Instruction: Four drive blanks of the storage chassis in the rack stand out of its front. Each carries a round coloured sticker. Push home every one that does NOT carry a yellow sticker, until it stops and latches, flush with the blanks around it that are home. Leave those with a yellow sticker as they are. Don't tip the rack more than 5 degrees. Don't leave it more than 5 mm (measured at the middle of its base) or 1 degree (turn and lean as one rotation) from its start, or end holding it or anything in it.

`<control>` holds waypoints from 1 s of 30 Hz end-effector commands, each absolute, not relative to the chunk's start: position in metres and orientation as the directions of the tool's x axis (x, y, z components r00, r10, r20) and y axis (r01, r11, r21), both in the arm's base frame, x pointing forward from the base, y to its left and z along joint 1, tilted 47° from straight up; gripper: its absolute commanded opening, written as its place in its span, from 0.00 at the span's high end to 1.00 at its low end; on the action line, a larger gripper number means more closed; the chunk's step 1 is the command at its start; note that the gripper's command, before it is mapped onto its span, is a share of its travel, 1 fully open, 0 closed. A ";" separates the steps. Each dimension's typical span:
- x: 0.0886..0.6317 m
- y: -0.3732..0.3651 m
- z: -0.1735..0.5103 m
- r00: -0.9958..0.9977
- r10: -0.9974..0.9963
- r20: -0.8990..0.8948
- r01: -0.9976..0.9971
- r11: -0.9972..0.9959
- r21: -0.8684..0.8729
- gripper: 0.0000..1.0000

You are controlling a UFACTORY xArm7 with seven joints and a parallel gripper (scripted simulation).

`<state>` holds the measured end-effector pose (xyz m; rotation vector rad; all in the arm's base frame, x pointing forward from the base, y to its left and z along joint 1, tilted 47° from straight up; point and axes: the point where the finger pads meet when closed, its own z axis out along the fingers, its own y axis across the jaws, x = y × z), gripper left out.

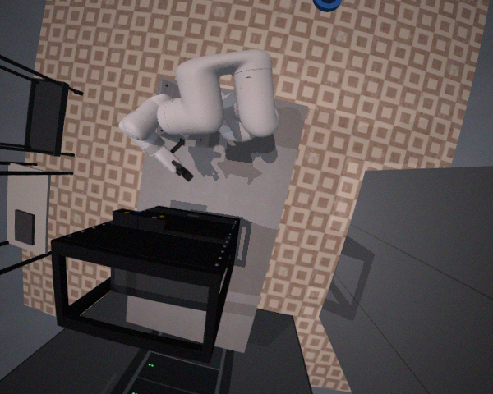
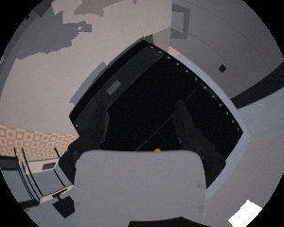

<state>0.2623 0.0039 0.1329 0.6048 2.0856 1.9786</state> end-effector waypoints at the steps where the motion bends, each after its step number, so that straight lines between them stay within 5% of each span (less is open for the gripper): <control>1: 0.269 -0.011 0.132 -0.827 0.522 0.210 0.210 -0.061 0.976 0.00; 30: 0.274 -0.091 0.117 -0.394 0.732 0.556 0.261 -0.490 0.831 0.00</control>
